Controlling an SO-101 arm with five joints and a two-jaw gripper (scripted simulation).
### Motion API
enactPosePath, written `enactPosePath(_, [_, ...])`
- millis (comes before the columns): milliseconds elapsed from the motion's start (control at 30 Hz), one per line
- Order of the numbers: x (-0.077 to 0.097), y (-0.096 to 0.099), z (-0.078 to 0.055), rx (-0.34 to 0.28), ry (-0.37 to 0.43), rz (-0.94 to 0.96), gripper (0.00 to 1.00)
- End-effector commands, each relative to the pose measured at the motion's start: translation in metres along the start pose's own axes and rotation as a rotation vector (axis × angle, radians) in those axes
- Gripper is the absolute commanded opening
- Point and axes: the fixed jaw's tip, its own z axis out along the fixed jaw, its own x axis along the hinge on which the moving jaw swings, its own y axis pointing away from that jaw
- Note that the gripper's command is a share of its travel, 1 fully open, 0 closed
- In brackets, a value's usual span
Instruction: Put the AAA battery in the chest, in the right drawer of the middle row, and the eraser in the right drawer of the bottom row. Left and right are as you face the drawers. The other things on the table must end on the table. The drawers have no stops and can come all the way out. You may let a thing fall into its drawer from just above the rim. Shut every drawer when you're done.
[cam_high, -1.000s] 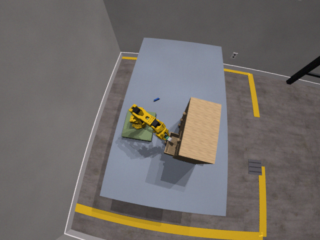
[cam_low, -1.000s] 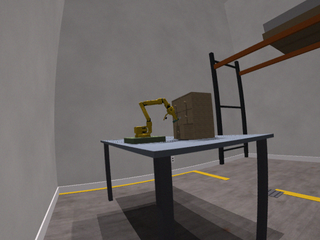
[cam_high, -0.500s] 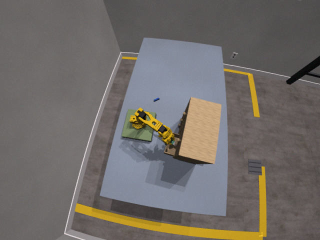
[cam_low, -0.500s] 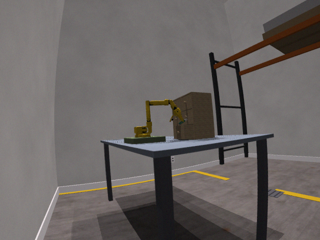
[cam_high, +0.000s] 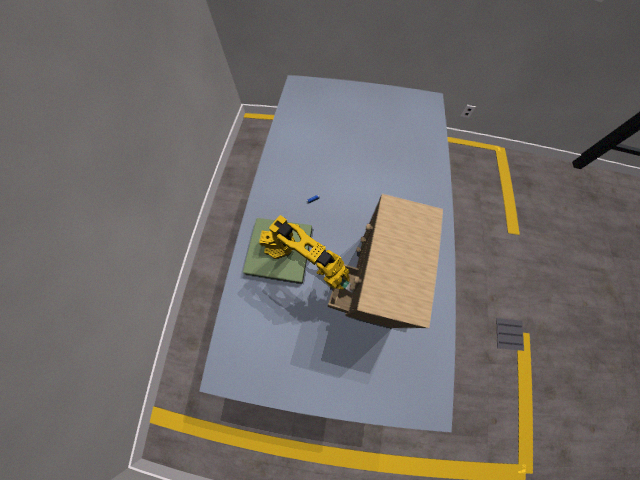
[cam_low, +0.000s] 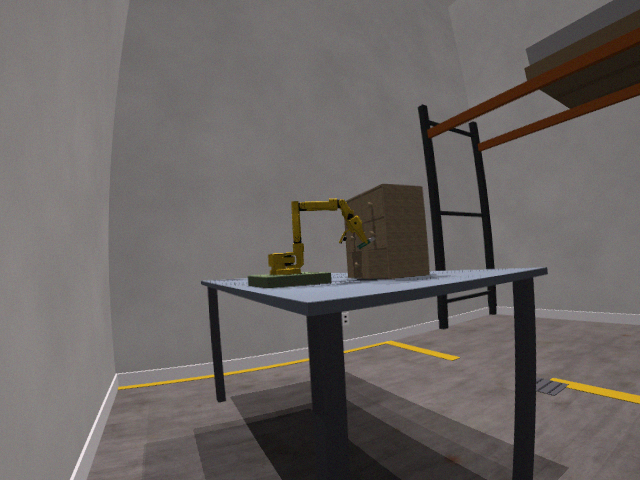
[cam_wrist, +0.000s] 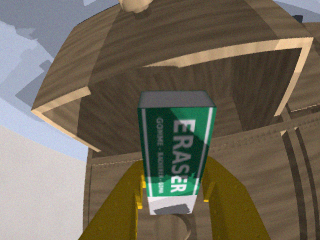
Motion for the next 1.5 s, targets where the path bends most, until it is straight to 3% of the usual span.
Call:
enactPosePath(0, [0.0082,-0.0001,-0.0036,0.001,0.029,-0.003,0.0])
enactPosePath(1467, [0.0161,-0.0001,-0.0064,0.001,0.029,-0.002,0.0])
